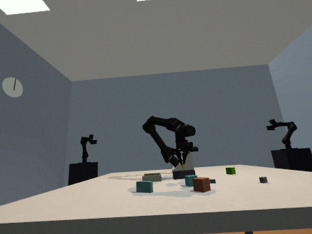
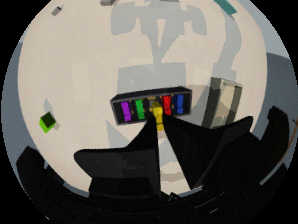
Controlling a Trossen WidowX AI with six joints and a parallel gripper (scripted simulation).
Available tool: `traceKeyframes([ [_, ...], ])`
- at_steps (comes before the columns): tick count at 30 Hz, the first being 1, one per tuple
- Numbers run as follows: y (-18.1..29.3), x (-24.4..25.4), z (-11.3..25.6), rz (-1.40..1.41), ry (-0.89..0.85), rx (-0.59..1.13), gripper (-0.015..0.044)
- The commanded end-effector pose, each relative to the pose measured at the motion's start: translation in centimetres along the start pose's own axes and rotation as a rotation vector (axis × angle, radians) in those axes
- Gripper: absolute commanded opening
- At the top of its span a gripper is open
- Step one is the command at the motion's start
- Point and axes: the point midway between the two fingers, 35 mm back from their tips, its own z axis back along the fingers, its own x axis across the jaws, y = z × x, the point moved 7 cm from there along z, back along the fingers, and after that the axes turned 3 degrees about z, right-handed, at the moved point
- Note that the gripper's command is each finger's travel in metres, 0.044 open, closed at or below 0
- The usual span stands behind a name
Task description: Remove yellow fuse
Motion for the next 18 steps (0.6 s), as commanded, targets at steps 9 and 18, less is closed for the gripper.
traceKeyframes([
  [9,0.0,0.0,1.4,-0.007,-0.005,-0.008,0.0000],
  [18,0.0,-0.1,2.6,-0.007,-0.005,-0.008,0.0000],
])
